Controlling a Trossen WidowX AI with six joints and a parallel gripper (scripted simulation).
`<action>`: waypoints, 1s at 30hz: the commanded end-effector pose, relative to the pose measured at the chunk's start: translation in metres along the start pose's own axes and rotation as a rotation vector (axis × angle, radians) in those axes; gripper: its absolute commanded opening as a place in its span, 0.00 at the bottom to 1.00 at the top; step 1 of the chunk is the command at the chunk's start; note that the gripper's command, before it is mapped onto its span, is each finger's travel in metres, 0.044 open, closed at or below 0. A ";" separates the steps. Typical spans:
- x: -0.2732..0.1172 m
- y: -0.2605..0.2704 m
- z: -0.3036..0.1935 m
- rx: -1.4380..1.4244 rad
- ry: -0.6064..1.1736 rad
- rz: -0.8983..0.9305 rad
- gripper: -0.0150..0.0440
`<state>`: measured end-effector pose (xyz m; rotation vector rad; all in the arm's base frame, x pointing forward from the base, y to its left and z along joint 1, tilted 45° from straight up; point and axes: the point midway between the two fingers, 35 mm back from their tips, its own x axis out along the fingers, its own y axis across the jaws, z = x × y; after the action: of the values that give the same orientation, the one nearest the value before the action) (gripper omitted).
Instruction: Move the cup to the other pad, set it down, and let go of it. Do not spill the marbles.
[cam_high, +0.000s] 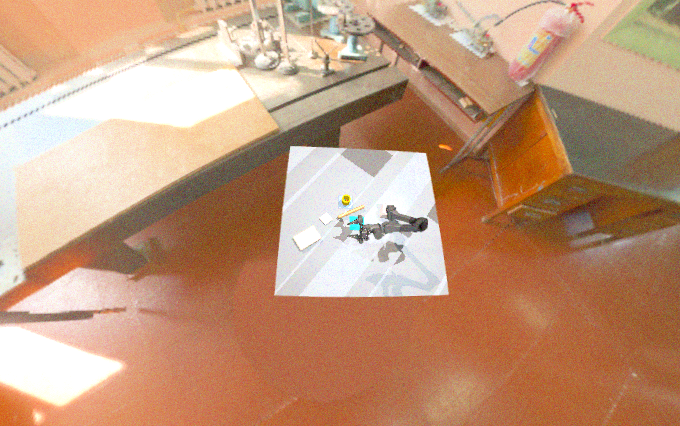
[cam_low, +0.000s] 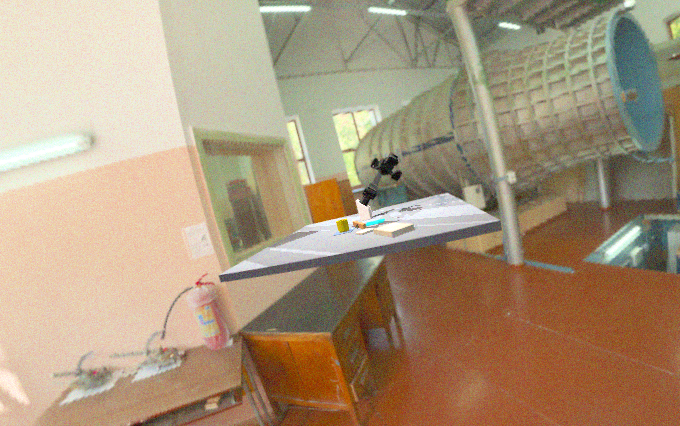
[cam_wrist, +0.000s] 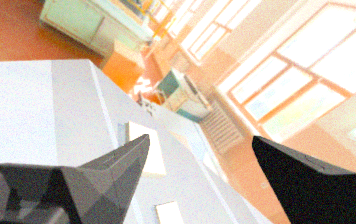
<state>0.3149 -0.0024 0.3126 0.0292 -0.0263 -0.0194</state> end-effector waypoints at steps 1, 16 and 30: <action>0.002 -0.001 -0.002 -0.010 0.011 0.000 0.89; 0.058 -0.078 -0.196 -0.502 0.846 0.358 0.54; -0.004 -0.120 -0.331 -0.254 1.003 1.072 0.54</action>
<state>0.3283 -0.1082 -0.0069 -0.3106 1.0117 0.9622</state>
